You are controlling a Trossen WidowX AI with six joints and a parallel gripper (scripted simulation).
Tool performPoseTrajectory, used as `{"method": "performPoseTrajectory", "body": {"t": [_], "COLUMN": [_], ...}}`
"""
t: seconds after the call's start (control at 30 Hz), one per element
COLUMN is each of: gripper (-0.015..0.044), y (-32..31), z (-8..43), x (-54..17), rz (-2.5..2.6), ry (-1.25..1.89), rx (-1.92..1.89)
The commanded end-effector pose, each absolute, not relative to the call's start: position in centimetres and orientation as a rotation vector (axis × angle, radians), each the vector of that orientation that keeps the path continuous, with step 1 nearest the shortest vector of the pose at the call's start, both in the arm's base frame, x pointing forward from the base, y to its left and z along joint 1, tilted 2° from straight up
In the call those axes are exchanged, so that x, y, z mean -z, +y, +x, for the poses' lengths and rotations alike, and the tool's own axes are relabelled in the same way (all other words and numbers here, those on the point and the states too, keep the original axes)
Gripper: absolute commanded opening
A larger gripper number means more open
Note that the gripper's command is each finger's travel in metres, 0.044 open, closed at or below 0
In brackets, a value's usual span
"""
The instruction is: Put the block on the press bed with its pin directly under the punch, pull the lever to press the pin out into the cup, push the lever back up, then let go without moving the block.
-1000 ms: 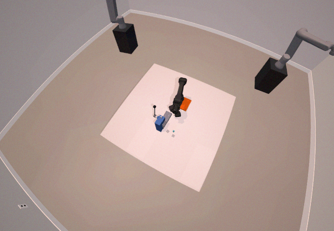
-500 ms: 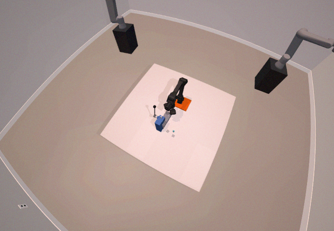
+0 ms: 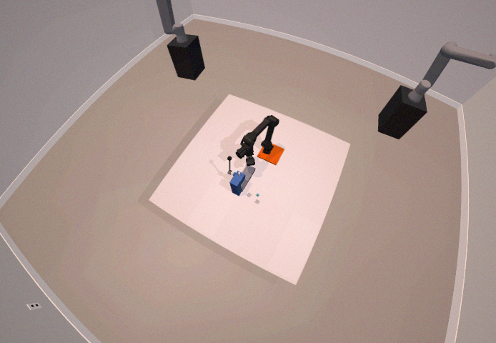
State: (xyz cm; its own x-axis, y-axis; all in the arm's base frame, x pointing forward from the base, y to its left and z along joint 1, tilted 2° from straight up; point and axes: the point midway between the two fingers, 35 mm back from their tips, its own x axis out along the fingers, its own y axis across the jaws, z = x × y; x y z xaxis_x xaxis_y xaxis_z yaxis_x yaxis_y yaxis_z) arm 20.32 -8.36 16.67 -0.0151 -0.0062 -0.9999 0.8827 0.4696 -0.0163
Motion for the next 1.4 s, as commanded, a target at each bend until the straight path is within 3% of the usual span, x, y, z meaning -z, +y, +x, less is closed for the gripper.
{"method": "performPoseTrajectory", "body": {"t": [0.0, 0.57, 1.37], "gripper": [0.0000, 0.0000, 0.0000], "y": [-8.6, -8.6, -7.5], "z": [20.3, 20.3, 23.4], "x": [-16.8, -16.8, -9.0], "rz": [0.861, 1.282, 1.289], "ry": [1.398, 1.152, 1.148], "rx": [0.885, 1.311, 1.313]}}
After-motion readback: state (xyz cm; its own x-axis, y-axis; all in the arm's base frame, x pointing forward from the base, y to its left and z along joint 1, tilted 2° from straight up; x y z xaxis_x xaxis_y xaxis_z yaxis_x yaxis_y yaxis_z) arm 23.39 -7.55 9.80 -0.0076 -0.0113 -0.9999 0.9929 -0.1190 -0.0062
